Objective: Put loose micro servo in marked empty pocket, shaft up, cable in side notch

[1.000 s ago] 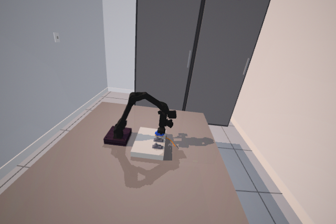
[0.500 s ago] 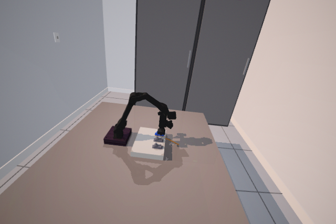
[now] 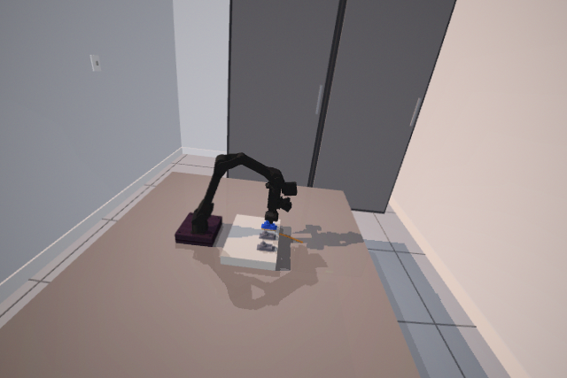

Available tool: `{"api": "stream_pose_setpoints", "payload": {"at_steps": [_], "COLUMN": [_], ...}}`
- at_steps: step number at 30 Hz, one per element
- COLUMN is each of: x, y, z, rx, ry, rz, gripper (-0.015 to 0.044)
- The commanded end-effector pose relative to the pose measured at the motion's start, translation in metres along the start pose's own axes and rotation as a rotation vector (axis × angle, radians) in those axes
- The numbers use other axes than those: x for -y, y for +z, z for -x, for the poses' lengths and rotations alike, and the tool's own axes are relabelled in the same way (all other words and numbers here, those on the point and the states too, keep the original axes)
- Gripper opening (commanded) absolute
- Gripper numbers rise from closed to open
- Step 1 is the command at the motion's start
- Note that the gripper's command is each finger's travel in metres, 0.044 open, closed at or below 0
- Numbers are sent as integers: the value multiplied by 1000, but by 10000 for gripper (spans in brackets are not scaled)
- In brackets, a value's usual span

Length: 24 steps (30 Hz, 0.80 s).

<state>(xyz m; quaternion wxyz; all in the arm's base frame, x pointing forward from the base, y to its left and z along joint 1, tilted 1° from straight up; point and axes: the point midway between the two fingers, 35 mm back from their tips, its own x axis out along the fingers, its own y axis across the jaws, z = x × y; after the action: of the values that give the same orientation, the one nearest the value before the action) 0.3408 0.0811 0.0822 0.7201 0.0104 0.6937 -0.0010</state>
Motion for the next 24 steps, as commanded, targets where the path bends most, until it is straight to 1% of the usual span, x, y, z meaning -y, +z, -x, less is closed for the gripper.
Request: {"api": "stream_pose_setpoints", "payload": {"at_steps": [1,4,8,9,12,18,21,24], "x": [-1,-3,-4,-3,-1,-1,-1,-1], "y": [-5,-24,-71,-83,-103,-102,-101,-101], "z": [4,20,50,57,66,68,83,108], "rx": [-1,-2,-5,-5,-6,-6,-2,3], "ry": [0,0,-1,-1,-1,-1,1,5], "rz": [0,0,0,0,0,0,1,2], "gripper": [240,319,424,440,440,440,440,440]}}
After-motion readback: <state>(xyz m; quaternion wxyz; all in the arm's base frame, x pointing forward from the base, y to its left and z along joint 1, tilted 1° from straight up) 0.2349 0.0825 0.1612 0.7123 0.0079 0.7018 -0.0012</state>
